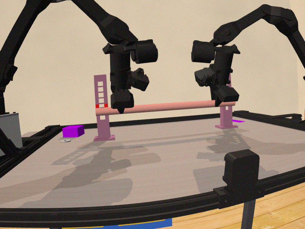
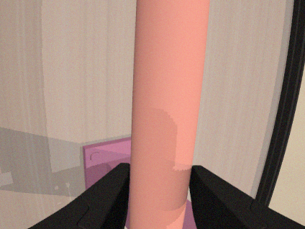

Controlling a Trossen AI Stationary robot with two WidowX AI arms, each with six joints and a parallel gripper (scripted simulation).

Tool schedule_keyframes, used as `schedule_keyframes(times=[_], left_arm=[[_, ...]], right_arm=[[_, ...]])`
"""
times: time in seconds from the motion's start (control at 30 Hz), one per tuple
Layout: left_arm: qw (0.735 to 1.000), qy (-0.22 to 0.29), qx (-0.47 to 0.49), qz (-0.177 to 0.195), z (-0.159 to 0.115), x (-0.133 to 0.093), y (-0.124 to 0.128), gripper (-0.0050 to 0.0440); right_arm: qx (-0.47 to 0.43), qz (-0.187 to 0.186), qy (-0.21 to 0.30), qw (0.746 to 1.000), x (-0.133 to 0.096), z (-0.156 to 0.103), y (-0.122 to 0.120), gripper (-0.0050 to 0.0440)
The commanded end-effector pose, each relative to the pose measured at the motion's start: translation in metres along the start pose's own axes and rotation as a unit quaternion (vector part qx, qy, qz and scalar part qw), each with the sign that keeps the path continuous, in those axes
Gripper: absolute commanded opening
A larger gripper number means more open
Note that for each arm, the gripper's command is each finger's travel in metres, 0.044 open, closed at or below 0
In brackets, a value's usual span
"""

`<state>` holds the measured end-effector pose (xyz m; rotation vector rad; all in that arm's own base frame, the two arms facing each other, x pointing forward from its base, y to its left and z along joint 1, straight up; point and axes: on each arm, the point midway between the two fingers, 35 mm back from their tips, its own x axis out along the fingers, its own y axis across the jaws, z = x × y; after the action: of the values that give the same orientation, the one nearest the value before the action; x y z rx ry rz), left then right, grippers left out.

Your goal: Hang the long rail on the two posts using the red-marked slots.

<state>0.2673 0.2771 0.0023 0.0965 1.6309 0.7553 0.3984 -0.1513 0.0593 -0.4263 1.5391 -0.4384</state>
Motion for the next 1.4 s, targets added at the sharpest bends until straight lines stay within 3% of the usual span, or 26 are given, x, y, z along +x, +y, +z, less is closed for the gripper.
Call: schedule_keyframes(times=[0.0, 0.03, 0.4, 0.93, 1.1, 1.37], left_arm=[[1.000, 0.000, 0.000, 0.001, 0.000, -0.001, 0.001, 0.0192], [1.000, 0.000, 0.000, 0.001, 0.000, -0.001, 0.001, 0.0192], [1.000, 0.000, 0.000, 0.001, 0.000, -0.001, 0.001, 0.0440], [1.000, 0.000, 0.000, 0.001, 0.000, -0.001, 0.001, 0.0440], [1.000, 0.000, 0.000, 0.002, -0.001, -0.019, -0.001, 0.0440], [1.000, 0.000, 0.000, 0.002, -0.001, -0.020, -0.001, 0.0440]], right_arm=[[0.000, 0.000, 0.000, 1.000, -0.001, 0.000, 0.000, 0.0192], [0.000, 0.000, 0.000, 1.000, -0.001, 0.000, 0.000, 0.0192], [0.000, 0.000, 0.000, 1.000, -0.001, 0.000, 0.000, 0.0440], [0.000, 0.000, 0.000, 1.000, -0.001, 0.000, 0.000, 0.0440], [0.000, 0.000, 0.000, 1.000, -0.018, -0.001, 0.002, 0.0440], [0.000, 0.000, 0.000, 1.000, -0.019, -0.001, 0.002, 0.0440]])
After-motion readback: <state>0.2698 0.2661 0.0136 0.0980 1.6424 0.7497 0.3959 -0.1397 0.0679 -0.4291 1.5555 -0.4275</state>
